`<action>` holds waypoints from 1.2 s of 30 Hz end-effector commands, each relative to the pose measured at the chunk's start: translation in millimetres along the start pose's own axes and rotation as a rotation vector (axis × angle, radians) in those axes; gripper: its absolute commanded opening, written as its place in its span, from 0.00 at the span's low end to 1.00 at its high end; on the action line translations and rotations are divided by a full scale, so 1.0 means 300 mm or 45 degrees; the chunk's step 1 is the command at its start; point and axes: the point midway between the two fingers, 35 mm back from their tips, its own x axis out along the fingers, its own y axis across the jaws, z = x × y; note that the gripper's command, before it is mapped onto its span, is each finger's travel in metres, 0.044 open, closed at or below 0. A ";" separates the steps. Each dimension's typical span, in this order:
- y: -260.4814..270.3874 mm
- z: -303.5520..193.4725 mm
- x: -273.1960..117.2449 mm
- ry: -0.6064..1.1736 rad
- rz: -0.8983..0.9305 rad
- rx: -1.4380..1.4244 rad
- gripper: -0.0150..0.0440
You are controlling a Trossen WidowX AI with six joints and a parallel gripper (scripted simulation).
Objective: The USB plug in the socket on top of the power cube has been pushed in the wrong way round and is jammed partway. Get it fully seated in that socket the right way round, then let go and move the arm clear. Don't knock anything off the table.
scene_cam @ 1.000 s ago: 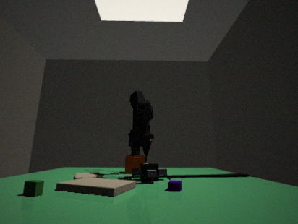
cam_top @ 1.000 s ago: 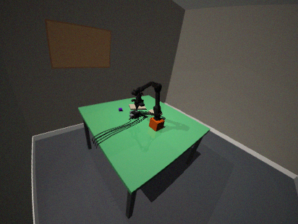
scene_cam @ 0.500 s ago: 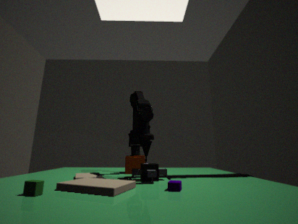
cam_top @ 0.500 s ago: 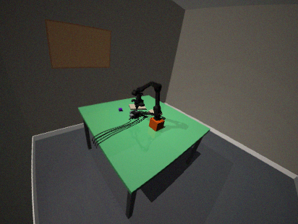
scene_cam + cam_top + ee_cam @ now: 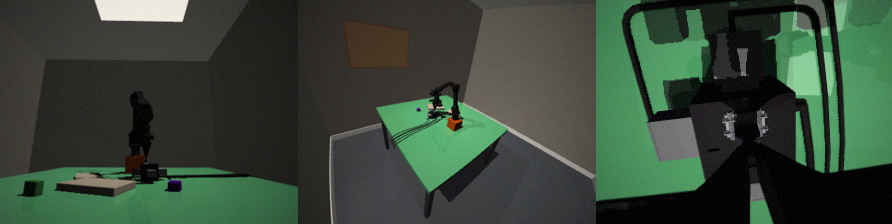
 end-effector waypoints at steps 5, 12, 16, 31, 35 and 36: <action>0.000 -0.001 0.006 0.004 -0.002 -0.007 0.25; 0.000 -0.001 0.008 0.004 -0.002 -0.007 0.25; -0.001 0.000 0.010 0.004 -0.002 -0.007 0.25; -0.001 0.000 0.016 0.004 -0.002 -0.007 0.25; -0.001 0.000 0.018 0.004 -0.002 -0.007 0.25; -0.001 0.000 0.018 0.004 -0.002 -0.007 0.25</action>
